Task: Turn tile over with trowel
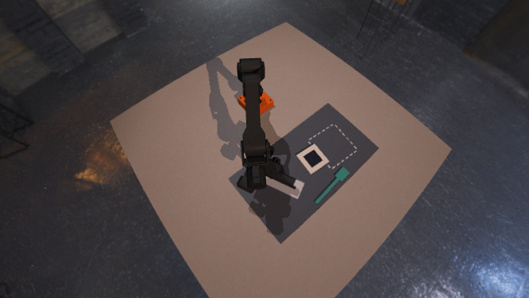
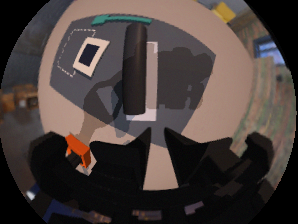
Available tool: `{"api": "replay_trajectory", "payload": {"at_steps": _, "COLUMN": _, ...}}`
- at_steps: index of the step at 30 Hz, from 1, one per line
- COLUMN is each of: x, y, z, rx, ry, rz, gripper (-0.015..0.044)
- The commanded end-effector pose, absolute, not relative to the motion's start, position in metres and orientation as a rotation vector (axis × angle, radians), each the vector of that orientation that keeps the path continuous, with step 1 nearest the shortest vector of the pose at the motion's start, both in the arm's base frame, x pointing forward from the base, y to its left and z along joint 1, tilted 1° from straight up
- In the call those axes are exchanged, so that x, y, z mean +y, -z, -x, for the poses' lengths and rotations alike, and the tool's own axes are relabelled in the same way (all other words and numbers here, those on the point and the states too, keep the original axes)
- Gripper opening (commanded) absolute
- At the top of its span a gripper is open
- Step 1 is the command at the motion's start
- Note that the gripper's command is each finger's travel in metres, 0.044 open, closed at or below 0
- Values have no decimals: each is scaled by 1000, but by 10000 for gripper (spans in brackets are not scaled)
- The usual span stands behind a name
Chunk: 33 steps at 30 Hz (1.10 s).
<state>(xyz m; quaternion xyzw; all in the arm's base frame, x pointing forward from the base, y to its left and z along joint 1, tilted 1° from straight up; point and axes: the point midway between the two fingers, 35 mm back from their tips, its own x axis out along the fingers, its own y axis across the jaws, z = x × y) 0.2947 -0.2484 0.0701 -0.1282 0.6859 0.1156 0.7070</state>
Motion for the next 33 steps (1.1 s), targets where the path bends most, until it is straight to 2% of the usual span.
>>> {"api": "replay_trajectory", "payload": {"at_steps": 1, "x": -258, "y": -70, "z": -299, "rx": 1527, "ry": -265, "rz": 282, "gripper": 100}}
{"api": "replay_trajectory", "payload": {"at_steps": 19, "x": -307, "y": -81, "z": -312, "rx": 1524, "ry": -261, "rz": 284, "gripper": 100}}
{"api": "replay_trajectory", "payload": {"at_steps": 33, "x": -308, "y": -84, "z": -312, "rx": 1523, "ry": -250, "rz": 287, "gripper": 100}}
